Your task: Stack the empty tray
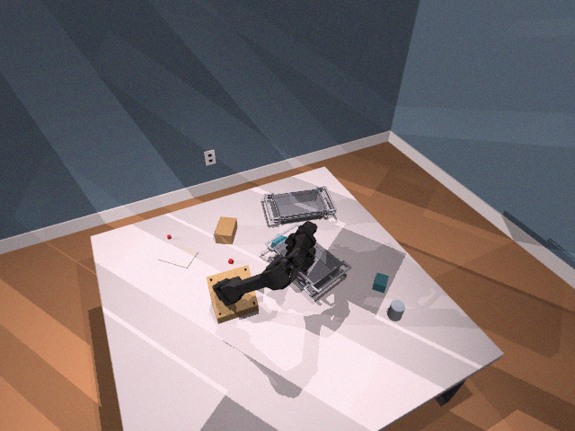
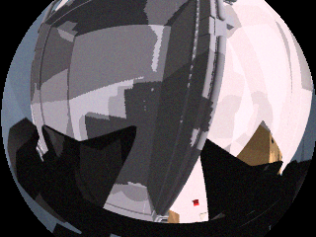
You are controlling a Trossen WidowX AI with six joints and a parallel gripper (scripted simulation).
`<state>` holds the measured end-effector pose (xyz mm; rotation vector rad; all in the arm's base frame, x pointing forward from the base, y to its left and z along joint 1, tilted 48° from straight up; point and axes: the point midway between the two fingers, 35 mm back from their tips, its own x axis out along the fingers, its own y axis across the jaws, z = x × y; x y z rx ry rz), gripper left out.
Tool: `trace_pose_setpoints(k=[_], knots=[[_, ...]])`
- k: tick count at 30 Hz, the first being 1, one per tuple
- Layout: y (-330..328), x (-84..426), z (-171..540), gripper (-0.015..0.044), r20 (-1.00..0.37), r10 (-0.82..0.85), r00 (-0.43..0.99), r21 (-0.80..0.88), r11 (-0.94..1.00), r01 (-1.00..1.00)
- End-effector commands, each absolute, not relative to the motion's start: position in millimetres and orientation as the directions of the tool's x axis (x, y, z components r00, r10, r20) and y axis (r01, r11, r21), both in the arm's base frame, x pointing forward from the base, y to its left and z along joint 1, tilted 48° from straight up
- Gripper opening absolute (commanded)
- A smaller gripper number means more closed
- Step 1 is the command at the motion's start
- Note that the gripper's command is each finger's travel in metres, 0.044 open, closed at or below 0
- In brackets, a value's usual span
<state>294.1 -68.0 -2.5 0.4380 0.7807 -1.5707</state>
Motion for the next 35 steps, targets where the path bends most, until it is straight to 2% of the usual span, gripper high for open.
trace_pose_setpoints(k=[1,6,16,35], knots=[[-67.9,293.9,-2.3,0.0367,-0.679,-0.716,-0.163,-0.233,0.000,0.973],[-67.9,293.9,-2.3,0.0440,-0.679,-0.716,-0.163,-0.233,0.000,0.973],[-61.1,297.5,3.2,0.0440,-0.681,-0.714,-0.162,-0.228,-0.003,0.974],[11.2,312.0,71.8,0.0440,-0.682,-0.713,-0.163,-0.234,0.001,0.972]])
